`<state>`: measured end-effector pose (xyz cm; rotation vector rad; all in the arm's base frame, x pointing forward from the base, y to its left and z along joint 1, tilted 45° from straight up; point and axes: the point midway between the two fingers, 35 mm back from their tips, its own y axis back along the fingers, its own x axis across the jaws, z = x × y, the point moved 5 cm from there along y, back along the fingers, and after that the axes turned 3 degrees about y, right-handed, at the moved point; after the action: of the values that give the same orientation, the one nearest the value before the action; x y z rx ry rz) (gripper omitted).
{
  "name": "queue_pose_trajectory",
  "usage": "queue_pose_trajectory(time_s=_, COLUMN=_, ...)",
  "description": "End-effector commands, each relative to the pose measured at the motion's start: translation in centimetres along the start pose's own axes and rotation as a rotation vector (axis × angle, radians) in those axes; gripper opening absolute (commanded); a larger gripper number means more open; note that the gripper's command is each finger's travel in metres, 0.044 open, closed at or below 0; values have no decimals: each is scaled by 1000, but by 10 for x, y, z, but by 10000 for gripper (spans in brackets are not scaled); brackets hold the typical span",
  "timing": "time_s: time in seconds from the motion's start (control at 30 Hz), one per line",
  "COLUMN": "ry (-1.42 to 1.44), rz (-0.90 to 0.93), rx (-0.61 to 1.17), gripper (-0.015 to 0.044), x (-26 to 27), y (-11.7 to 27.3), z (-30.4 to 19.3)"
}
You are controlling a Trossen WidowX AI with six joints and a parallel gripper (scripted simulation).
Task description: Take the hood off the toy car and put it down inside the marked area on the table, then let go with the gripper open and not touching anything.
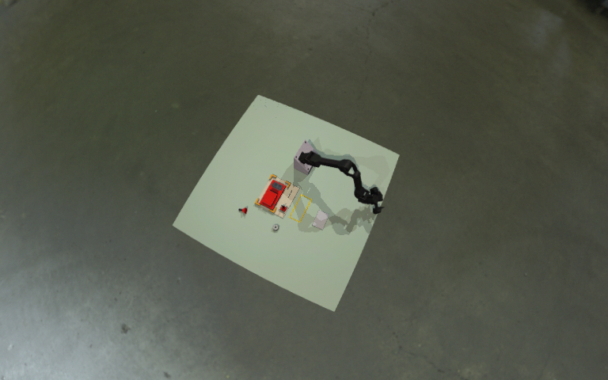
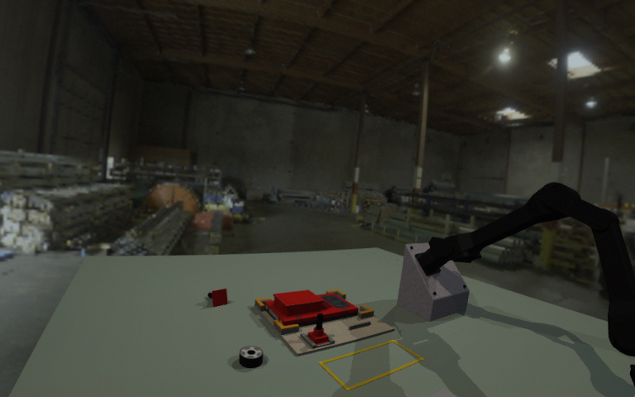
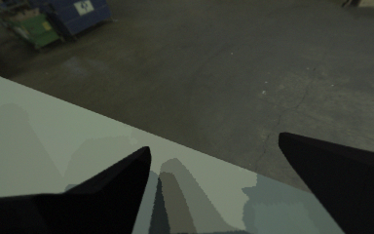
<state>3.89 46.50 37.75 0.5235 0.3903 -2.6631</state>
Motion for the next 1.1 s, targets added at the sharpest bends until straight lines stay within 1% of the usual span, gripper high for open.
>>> queue_pose_trajectory(time_s=0.0, ry=5, rz=-60, rx=41, gripper=440, x=-23, y=17, z=-6)
queue_pose_trajectory(time_s=0.53, ry=0, rz=-293, rx=239, gripper=440, x=-116, y=108, z=-42)
queue_pose_trajectory(time_s=0.63, ry=2, rz=-332, rx=274, gripper=440, x=-130, y=129, z=-47)
queue_pose_trajectory(time_s=1.07, ry=-145, rz=-538, rx=462, gripper=440, x=-178, y=226, z=-98)
